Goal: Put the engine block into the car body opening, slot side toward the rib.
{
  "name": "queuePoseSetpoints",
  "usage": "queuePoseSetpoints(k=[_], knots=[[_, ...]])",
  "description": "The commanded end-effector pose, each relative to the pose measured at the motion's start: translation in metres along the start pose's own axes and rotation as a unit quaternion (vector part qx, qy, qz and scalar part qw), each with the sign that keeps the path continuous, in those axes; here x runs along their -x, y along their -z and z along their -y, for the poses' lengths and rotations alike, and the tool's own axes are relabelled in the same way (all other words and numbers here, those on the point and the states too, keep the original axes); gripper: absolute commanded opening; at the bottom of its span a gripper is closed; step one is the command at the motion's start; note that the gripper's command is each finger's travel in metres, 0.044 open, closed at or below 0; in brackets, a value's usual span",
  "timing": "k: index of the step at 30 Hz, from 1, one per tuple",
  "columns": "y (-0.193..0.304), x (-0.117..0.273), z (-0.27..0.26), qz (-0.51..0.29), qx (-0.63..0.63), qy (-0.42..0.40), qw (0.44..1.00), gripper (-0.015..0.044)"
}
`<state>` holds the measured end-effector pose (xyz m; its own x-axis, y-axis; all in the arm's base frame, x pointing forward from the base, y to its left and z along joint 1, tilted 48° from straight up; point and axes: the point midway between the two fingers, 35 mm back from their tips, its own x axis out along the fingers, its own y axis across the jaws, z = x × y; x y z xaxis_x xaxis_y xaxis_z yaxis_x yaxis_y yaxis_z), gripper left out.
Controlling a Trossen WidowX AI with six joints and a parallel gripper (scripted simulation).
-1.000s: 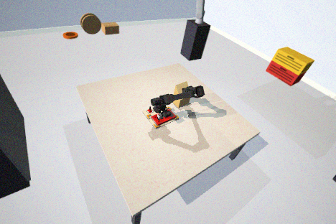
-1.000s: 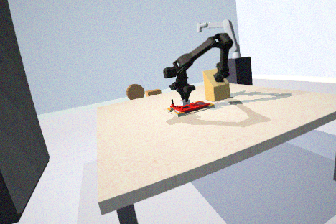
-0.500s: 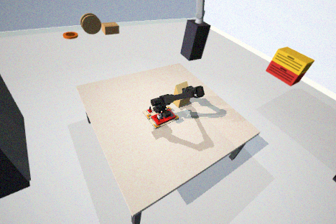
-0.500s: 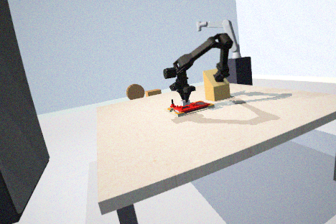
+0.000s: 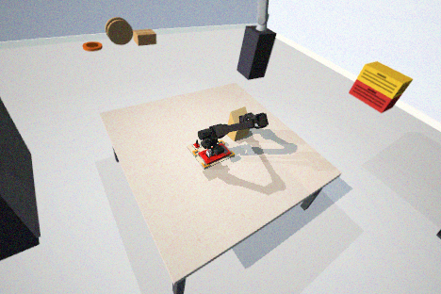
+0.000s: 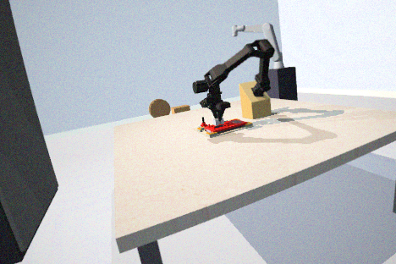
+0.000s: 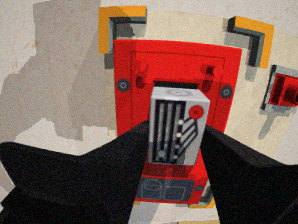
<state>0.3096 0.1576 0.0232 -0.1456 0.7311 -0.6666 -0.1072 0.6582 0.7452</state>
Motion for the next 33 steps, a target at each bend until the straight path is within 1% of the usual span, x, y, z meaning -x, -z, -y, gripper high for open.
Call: queuePoseSetpoints(k=[1,33], knots=[[0.0001,-0.0013,-0.0001,0.000,-0.003,-0.002,1.000,0.0159],[0.0002,-0.0072,0.0000,0.000,-0.003,-0.002,1.000,0.0159]])
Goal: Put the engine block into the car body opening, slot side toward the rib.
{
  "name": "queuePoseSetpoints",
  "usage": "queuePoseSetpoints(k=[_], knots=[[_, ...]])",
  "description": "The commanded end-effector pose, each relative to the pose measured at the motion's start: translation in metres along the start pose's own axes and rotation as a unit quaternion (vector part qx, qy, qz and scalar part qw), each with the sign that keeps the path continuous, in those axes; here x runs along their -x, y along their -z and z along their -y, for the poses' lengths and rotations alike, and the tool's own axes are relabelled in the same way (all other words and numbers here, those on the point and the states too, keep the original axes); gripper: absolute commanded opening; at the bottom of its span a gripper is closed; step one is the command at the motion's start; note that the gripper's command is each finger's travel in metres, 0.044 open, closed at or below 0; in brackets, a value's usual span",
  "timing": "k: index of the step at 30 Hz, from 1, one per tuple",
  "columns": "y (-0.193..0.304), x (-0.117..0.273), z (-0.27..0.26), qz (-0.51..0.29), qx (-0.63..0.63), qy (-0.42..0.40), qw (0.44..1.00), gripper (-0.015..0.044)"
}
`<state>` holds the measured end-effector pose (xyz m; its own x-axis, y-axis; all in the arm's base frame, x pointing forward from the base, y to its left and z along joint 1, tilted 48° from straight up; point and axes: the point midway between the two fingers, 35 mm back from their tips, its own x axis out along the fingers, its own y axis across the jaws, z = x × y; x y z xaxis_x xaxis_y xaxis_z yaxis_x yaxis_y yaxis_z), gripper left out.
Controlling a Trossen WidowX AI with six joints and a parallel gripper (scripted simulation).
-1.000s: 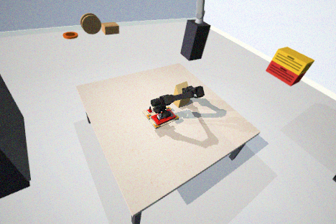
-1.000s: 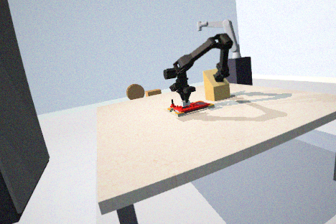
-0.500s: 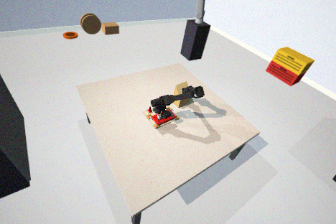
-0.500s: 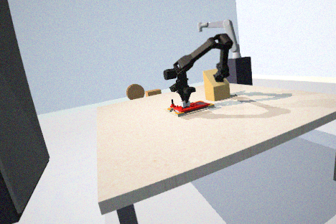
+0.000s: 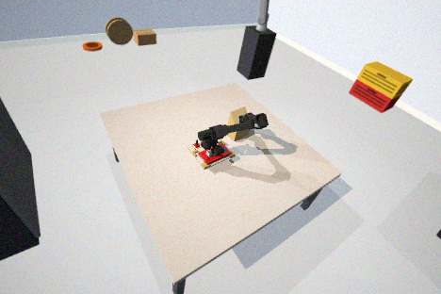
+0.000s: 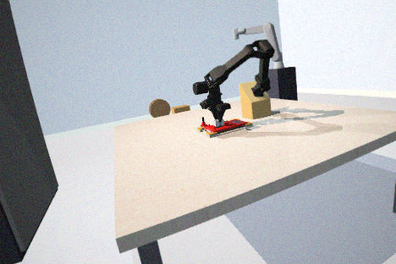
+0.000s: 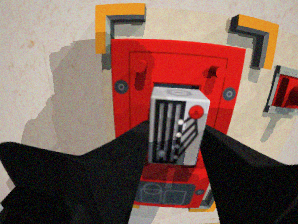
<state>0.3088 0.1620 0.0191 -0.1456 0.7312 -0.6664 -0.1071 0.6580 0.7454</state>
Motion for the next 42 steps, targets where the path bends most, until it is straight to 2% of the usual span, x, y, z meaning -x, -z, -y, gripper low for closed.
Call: queuePoseSetpoints(k=[1,42], knots=[[0.0002,-0.0013,-0.0001,0.000,-0.003,-0.002,1.000,0.0159],[0.0002,-0.0089,-0.0001,0.000,-0.003,-0.002,1.000,0.0159]])
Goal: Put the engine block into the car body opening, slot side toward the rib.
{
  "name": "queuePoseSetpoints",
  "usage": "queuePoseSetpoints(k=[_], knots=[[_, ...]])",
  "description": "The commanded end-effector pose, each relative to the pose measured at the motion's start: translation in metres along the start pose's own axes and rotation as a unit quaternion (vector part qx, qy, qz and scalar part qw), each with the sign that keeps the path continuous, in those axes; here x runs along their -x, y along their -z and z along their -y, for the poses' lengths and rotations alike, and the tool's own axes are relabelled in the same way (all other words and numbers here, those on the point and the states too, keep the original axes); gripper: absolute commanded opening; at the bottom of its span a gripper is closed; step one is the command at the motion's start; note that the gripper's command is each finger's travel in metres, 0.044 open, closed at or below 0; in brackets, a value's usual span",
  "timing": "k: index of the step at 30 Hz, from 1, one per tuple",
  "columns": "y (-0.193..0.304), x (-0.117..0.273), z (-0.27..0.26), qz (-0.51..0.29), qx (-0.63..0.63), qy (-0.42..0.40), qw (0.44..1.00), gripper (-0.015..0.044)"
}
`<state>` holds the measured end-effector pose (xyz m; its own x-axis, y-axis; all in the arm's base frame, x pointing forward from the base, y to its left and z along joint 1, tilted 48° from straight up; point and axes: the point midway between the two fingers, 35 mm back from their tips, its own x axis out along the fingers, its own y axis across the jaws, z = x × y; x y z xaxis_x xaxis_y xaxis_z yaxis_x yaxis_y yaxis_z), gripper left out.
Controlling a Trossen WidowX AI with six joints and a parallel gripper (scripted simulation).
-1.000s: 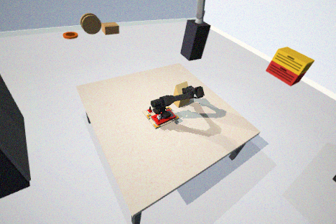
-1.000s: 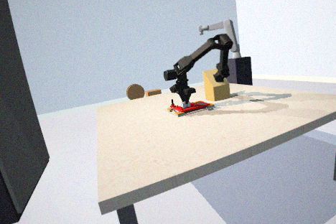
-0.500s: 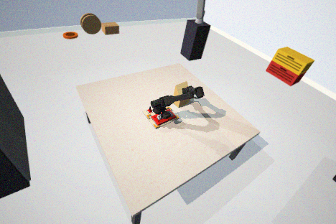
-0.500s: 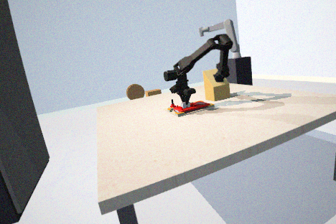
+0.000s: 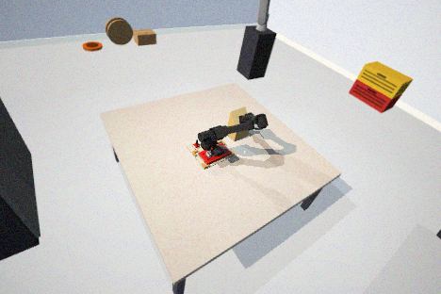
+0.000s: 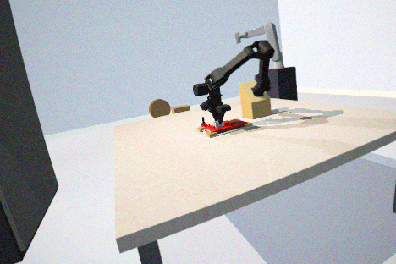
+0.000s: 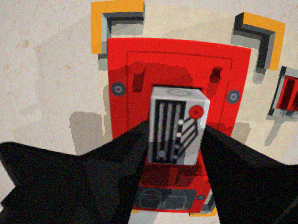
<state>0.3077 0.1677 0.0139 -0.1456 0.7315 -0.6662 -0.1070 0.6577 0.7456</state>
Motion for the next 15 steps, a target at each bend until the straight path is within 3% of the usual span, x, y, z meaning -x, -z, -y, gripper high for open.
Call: queuePoseSetpoints(k=[1,5,15], knots=[[0.0002,-0.0013,-0.0001,0.000,-0.003,-0.002,1.000,0.0159],[0.0002,-0.0020,-0.0001,0.000,-0.003,-0.002,1.000,0.0159],[0.0000,-0.0009,0.0000,0.000,0.000,0.000,1.000,0.0422]])
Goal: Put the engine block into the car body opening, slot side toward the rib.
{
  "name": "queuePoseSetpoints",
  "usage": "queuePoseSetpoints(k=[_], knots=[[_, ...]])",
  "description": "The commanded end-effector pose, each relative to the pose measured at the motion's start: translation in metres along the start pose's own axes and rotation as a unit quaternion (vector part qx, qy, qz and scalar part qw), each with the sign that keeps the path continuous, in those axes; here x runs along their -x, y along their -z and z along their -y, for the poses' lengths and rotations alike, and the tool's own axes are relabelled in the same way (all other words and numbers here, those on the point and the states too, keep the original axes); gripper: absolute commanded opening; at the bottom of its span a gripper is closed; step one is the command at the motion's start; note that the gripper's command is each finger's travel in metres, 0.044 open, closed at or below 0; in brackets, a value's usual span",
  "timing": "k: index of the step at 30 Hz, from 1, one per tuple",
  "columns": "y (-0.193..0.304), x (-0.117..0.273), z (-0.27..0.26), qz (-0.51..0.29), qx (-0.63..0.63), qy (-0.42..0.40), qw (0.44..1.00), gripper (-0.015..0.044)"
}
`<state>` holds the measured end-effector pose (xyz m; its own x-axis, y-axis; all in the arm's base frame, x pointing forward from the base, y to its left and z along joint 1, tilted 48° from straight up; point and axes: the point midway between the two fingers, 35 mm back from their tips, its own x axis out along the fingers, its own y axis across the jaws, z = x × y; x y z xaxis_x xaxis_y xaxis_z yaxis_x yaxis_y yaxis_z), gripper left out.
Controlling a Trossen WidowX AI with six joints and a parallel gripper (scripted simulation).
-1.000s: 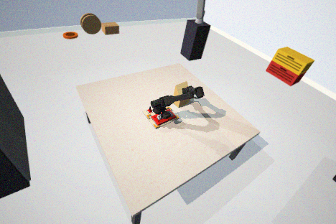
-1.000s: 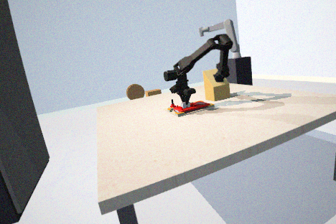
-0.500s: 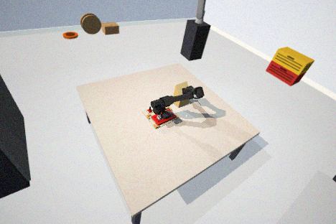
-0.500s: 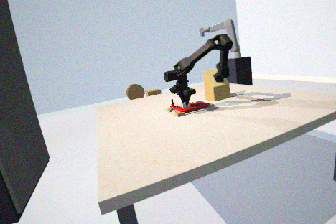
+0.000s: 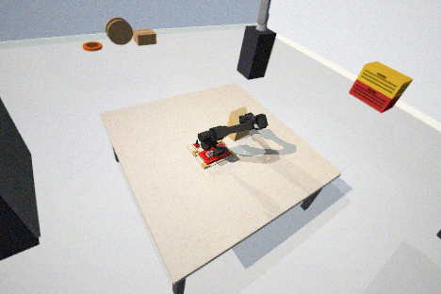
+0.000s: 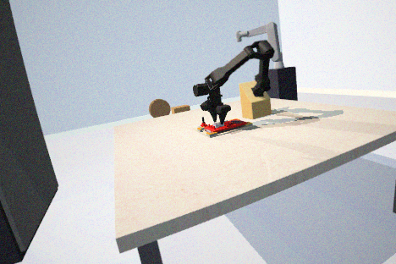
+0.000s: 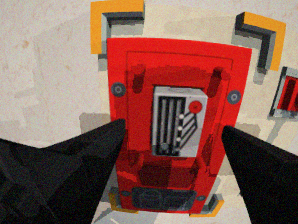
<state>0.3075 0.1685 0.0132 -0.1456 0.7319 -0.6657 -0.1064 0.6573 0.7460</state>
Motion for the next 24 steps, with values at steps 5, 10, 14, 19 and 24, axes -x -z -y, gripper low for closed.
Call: queuePoseSetpoints(k=[5,10,14,19,24], knots=[[0.000,0.000,0.000,0.000,0.000,0.000,1.000,0.0440],[0.000,0.000,0.000,0.000,0.000,0.000,1.000,0.0440],[0.000,0.011,0.002,0.000,-0.002,-0.001,1.000,0.0440],[0.000,0.014,0.002,0.000,-0.002,-0.001,1.000,0.0440],[0.000,0.014,0.002,0.000,-0.002,-0.001,1.000,0.0309]])
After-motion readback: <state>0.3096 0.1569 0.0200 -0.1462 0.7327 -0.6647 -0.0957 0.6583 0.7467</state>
